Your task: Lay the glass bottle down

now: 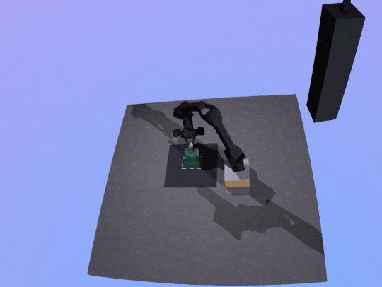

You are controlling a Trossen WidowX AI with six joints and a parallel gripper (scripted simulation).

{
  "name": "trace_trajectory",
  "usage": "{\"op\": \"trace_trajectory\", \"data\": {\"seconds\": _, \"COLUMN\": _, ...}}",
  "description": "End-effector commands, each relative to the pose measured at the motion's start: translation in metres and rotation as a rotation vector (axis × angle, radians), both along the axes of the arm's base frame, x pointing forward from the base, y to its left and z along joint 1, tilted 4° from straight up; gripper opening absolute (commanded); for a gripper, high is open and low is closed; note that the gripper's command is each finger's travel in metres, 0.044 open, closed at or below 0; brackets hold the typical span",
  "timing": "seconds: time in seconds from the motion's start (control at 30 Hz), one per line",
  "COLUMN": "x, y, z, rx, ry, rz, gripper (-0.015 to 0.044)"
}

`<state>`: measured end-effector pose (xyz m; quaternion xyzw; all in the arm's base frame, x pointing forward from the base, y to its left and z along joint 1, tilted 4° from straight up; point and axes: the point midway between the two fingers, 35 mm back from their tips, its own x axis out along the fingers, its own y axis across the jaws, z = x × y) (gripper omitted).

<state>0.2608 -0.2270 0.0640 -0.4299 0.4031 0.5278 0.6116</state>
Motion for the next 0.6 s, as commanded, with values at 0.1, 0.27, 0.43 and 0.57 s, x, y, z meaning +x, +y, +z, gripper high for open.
{"op": "trace_trajectory", "data": {"seconds": 0.1, "x": -0.0004, "y": -0.0015, "z": -0.0046, "rx": 0.001, "ry": 0.000, "rz": 0.002, "gripper": 0.0121}}
{"op": "trace_trajectory", "data": {"seconds": 0.27, "x": -0.0006, "y": -0.0035, "z": -0.0071, "rx": -0.001, "ry": 0.000, "rz": -0.002, "gripper": 0.0121}}
{"op": "trace_trajectory", "data": {"seconds": 0.43, "x": -0.0008, "y": -0.0053, "z": -0.0096, "rx": -0.003, "ry": -0.001, "rz": -0.006, "gripper": 0.0121}}
{"op": "trace_trajectory", "data": {"seconds": 0.57, "x": -0.0009, "y": -0.0068, "z": -0.0117, "rx": -0.004, "ry": -0.002, "rz": -0.009, "gripper": 0.0121}}
